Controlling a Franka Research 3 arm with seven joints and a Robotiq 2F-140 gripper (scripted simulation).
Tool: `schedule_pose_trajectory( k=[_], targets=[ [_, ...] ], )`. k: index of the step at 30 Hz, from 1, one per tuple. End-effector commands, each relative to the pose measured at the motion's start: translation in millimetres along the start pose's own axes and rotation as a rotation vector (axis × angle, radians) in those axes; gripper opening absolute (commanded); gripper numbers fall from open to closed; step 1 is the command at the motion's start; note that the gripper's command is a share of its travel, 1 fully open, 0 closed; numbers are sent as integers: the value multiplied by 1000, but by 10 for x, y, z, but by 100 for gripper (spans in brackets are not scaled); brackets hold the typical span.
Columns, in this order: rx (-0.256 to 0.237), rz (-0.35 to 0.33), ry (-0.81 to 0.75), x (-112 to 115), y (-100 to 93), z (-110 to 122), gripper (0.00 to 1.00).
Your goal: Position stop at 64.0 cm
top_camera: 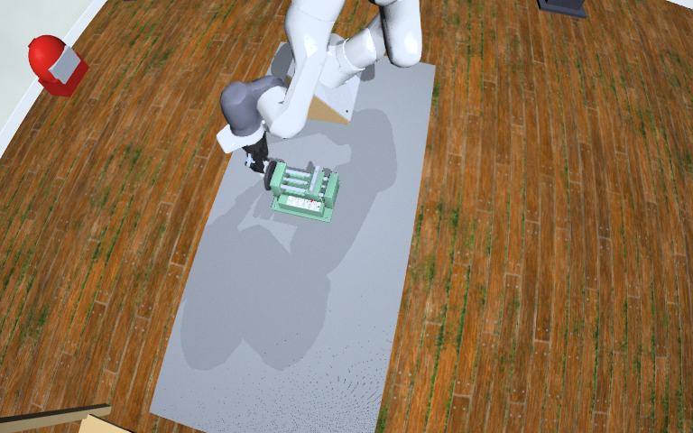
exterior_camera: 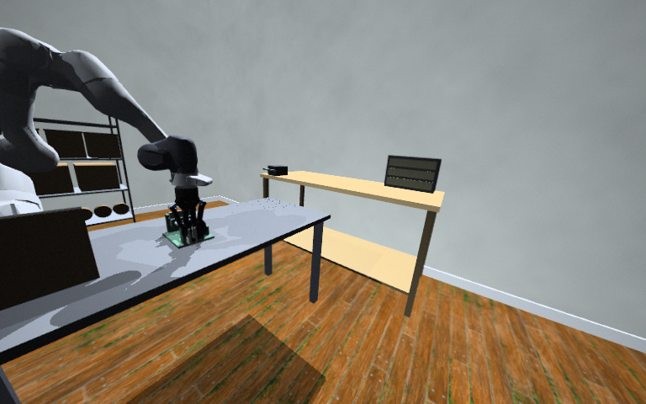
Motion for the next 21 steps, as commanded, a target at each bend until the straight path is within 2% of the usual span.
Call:
schedule_pose_trajectory(
  k=[1,12,21],
  targets=[
    [-3,4,3,-2,61,-69,4],
    [-3,4,3,19,110,-249,4],
    [-3,4,3,41,61,-426,4]
  ],
)
Point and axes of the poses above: the point where the finger pads meet when closed, its own y axis out along the fingers, its own z axis across the jaws, x = y × z, the point moved 1 cm from there along -y, back along the fingers, and after that the axes turned 7 degrees about y, right-handed, at the moved point
